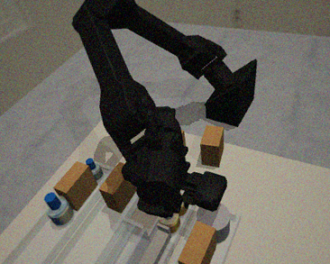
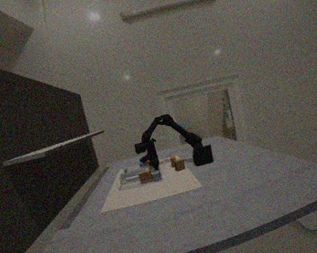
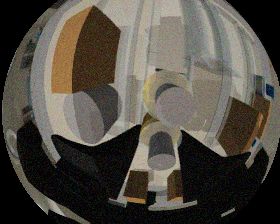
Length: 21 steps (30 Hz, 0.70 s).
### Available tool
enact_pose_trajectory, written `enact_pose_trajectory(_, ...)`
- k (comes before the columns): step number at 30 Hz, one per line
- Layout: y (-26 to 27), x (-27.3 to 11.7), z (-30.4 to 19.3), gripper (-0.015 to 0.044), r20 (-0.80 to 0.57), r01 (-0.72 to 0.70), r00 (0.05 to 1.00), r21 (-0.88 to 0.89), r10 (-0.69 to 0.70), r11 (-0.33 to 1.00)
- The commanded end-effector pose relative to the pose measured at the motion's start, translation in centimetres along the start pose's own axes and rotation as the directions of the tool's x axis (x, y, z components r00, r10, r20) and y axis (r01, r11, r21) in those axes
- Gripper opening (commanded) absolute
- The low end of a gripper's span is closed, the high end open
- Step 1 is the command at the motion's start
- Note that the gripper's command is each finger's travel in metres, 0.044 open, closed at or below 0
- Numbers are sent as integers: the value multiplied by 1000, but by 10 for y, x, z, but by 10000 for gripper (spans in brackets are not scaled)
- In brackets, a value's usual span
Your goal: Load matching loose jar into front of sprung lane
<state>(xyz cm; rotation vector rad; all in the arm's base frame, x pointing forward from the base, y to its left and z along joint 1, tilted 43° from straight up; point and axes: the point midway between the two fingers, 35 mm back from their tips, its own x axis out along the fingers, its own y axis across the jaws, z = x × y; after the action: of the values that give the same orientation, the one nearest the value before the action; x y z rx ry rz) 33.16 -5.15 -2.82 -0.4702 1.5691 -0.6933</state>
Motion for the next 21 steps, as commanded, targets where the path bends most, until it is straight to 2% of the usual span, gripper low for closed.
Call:
enact_pose_trajectory(1, -1, 0, 1, 0, 9, 4, 1000, 7, -4, 1000)
enact_pose_trajectory(21, -1, 0, -2, 0, 9, 4, 1000, 7, -4, 1000)
